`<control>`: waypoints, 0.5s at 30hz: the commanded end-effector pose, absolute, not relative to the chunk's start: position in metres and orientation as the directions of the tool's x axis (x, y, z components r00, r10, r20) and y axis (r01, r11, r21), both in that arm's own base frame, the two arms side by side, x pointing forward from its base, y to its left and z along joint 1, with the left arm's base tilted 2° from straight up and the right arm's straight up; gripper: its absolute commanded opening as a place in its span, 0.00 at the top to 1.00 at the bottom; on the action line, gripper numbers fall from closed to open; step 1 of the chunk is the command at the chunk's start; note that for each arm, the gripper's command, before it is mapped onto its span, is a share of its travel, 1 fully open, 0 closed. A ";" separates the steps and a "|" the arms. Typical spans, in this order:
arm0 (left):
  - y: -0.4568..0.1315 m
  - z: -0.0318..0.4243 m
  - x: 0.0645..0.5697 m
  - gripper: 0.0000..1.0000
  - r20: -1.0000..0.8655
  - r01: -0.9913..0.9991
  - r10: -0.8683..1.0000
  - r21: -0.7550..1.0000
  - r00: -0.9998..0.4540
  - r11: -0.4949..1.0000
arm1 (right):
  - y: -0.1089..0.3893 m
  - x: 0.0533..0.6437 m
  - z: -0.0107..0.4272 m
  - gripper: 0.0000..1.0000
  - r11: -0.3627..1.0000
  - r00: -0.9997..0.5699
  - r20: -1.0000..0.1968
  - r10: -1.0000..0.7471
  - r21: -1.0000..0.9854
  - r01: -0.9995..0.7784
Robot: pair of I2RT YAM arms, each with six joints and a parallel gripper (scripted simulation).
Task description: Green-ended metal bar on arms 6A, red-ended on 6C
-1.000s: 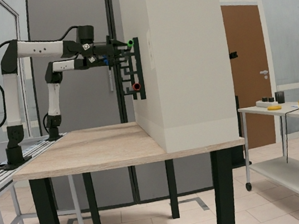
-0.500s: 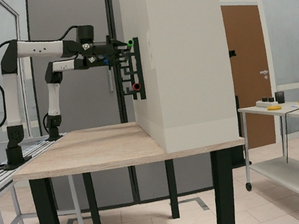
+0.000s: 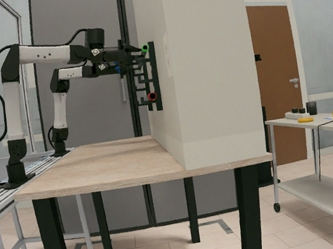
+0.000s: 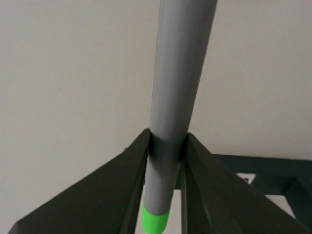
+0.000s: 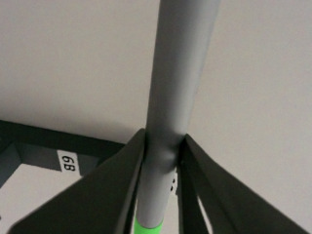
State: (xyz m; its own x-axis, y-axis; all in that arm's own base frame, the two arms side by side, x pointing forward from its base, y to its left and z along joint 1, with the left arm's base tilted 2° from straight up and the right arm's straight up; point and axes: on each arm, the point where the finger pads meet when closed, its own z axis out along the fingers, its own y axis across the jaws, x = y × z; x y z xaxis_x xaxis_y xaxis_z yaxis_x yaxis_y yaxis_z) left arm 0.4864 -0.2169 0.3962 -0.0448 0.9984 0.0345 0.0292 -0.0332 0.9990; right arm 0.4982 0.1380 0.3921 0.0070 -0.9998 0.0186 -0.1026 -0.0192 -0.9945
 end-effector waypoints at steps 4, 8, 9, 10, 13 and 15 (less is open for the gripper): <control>-0.223 0.420 0.467 1.00 0.018 -0.023 1.000 1.000 -0.017 -0.019 | 0.140 0.476 0.434 1.00 -0.001 0.026 0.001 -1.000 -1.000 -0.003; -0.223 0.420 0.464 1.00 0.018 -0.023 1.000 1.000 -0.017 -0.019 | 0.140 0.473 0.435 1.00 -0.001 0.026 0.001 -1.000 -1.000 -0.003; -0.223 0.420 0.463 1.00 0.018 -0.023 1.000 1.000 -0.017 -0.019 | 0.140 0.472 0.435 1.00 -0.001 0.026 0.001 -1.000 -1.000 -0.003; -0.223 0.420 0.462 1.00 0.018 -0.023 1.000 1.000 -0.017 -0.019 | 0.140 0.471 0.435 1.00 -0.001 0.026 0.001 -1.000 -1.000 -0.003; -0.223 0.420 0.461 1.00 0.018 -0.023 1.000 1.000 -0.017 -0.019 | 0.140 0.470 0.435 1.00 -0.001 0.026 0.001 -1.000 -1.000 -0.003; -0.223 0.421 0.459 1.00 0.018 -0.023 1.000 1.000 -0.017 -0.019 | 0.140 0.468 0.435 1.00 -0.001 0.026 0.001 -1.000 -1.000 -0.003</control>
State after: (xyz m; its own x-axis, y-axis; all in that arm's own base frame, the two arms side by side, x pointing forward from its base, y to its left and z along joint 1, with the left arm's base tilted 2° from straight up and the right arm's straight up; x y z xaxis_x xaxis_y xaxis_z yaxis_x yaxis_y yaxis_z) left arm 0.4771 -0.2186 0.3937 -0.0470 0.9984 0.0327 0.0340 -0.0311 0.9989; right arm 0.4861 0.1362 0.3938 0.0011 -0.9997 0.0247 -0.1108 -0.0246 -0.9935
